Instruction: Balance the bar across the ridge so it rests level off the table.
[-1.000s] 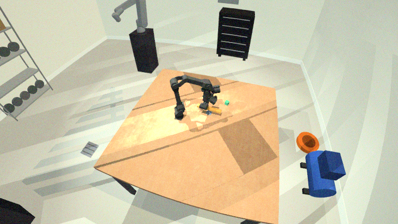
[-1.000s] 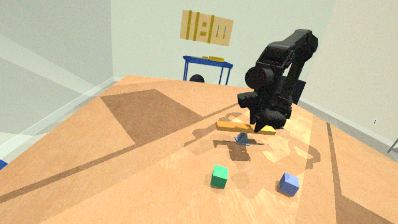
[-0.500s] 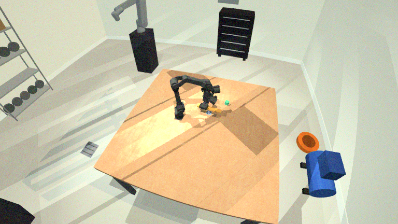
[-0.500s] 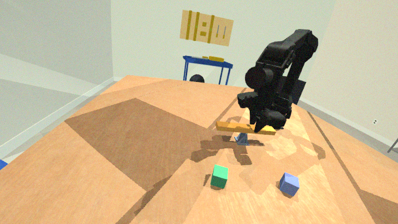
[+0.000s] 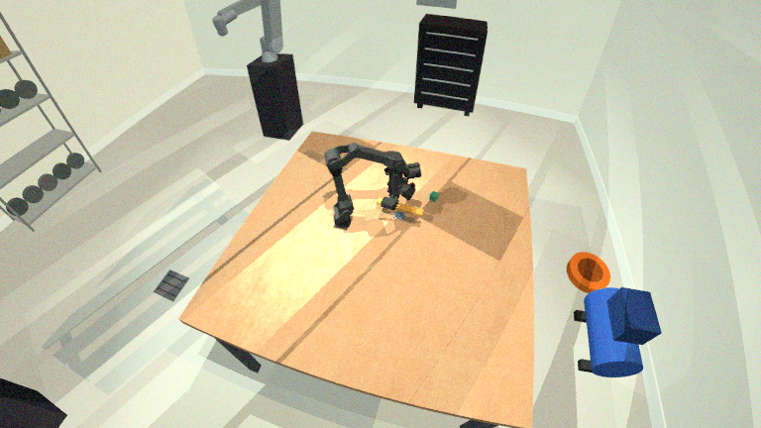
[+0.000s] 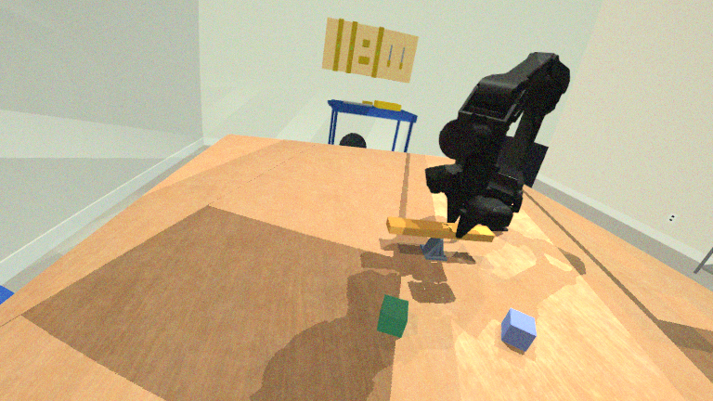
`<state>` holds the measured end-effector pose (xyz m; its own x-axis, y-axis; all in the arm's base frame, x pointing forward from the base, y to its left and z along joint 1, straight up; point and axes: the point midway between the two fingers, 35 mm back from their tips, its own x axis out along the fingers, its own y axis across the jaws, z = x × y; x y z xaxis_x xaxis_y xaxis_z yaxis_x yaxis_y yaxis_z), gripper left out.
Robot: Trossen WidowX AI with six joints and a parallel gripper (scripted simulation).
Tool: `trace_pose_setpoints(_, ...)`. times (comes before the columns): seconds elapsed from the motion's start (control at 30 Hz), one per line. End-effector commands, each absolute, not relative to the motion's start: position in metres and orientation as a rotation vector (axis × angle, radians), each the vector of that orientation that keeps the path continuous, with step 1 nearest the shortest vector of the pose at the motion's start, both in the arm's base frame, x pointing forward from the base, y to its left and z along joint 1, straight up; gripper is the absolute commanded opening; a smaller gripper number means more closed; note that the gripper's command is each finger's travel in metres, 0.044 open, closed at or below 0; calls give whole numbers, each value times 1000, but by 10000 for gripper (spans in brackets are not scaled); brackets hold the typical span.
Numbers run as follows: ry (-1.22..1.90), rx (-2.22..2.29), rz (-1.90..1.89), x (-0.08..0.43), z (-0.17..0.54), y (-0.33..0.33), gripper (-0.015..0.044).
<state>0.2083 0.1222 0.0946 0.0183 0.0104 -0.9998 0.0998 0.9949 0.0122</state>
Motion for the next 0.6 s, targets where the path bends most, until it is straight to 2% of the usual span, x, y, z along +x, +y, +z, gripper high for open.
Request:
trace_pose_setpoints(0.0, 1552, 87, -70, 208, 95, 122, 185)
trace_pose_setpoints(0.2, 1552, 87, -70, 208, 95, 122, 185)
trace_pose_setpoints(0.5, 1552, 87, -70, 208, 95, 122, 421)
trace_pose_setpoints(0.57, 1552, 87, -70, 208, 95, 122, 440)
